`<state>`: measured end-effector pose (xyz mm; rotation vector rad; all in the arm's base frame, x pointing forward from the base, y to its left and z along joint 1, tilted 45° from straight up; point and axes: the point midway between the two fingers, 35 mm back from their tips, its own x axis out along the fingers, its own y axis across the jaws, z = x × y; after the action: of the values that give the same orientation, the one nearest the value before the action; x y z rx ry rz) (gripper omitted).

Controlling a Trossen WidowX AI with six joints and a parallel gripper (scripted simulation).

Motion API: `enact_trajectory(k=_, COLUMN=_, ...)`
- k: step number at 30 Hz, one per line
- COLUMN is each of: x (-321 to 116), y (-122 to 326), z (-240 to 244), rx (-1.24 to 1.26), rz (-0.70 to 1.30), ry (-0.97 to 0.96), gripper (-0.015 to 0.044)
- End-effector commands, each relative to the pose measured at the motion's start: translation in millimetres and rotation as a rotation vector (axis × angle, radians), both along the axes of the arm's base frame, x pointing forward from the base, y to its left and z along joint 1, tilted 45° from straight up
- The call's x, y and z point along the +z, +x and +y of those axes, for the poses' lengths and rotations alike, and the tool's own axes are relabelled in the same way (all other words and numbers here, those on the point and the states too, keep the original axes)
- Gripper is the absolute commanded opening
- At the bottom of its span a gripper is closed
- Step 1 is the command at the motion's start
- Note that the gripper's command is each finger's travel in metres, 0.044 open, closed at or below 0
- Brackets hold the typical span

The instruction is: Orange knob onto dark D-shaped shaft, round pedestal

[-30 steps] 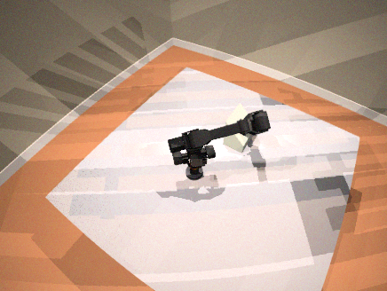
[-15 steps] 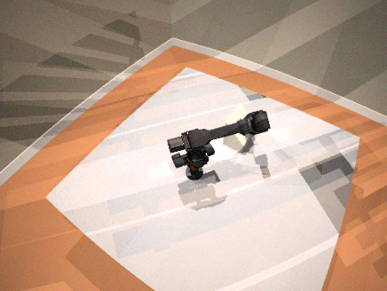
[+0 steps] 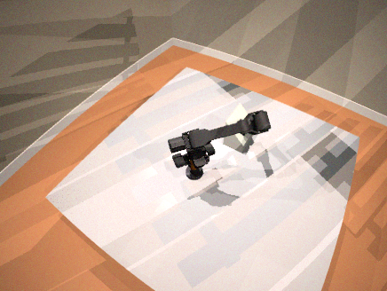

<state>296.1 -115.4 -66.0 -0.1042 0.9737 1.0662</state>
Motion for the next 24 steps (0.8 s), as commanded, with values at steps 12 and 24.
enact_trajectory(k=12, x=-0.7, y=1.1, z=1.0, rx=0.002, rz=-0.006, ry=0.000, gripper=0.0000)
enact_trajectory(k=24, x=2.0, y=2.2, z=-3.3, rx=0.009, rz=-0.012, ry=-0.002, gripper=0.0000)
